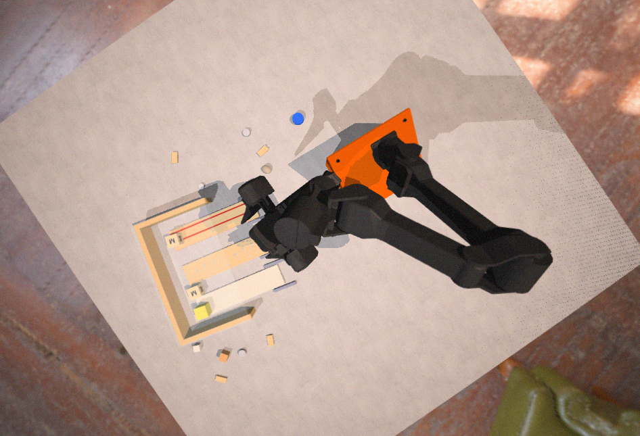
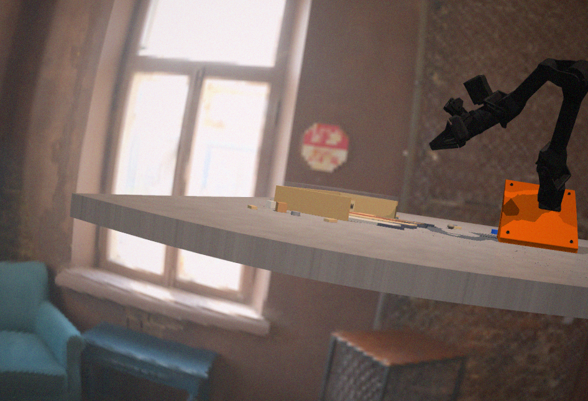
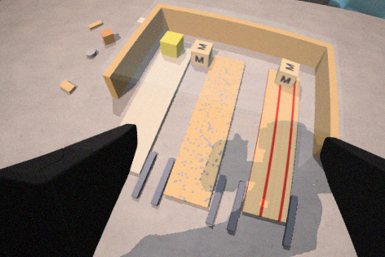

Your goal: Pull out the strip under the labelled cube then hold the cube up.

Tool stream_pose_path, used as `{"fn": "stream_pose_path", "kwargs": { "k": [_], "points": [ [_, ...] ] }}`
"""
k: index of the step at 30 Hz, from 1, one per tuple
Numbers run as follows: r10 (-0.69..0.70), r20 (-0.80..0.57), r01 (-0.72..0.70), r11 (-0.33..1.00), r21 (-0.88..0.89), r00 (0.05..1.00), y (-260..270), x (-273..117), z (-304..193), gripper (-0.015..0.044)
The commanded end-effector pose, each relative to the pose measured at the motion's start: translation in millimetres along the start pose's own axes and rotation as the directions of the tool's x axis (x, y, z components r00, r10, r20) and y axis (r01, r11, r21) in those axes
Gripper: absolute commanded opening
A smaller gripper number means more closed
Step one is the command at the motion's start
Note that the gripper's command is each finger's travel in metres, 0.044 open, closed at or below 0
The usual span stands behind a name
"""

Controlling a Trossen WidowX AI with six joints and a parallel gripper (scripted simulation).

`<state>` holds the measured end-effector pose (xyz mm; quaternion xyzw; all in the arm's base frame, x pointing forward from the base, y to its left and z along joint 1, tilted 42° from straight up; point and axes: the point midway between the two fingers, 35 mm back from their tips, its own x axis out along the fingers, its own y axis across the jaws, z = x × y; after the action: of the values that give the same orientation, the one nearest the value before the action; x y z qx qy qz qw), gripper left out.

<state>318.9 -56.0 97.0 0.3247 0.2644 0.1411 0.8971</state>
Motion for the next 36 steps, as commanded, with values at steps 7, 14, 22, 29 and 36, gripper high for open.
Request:
{"fn": "stream_pose_path", "kwargs": {
  "k": [7,14,22,29,36],
  "points": [
    [0.001,-0.001,-0.001,1.0,0.015,1.0,-1,-1,-1,0.04],
    [-0.001,-0.007,0.001,1.0,0.017,1.0,-2,0,-1,0.0374],
    [-0.054,-0.275,0.081,0.993,0.088,0.96,-35,46,1,0.0164],
    [-0.056,-0.558,0.145,0.983,0.117,0.828,-63,82,-22,0.0],
    [0.002,-0.796,0.169,0.977,0.131,0.605,-78,104,-56,0.0]
  ]
}}
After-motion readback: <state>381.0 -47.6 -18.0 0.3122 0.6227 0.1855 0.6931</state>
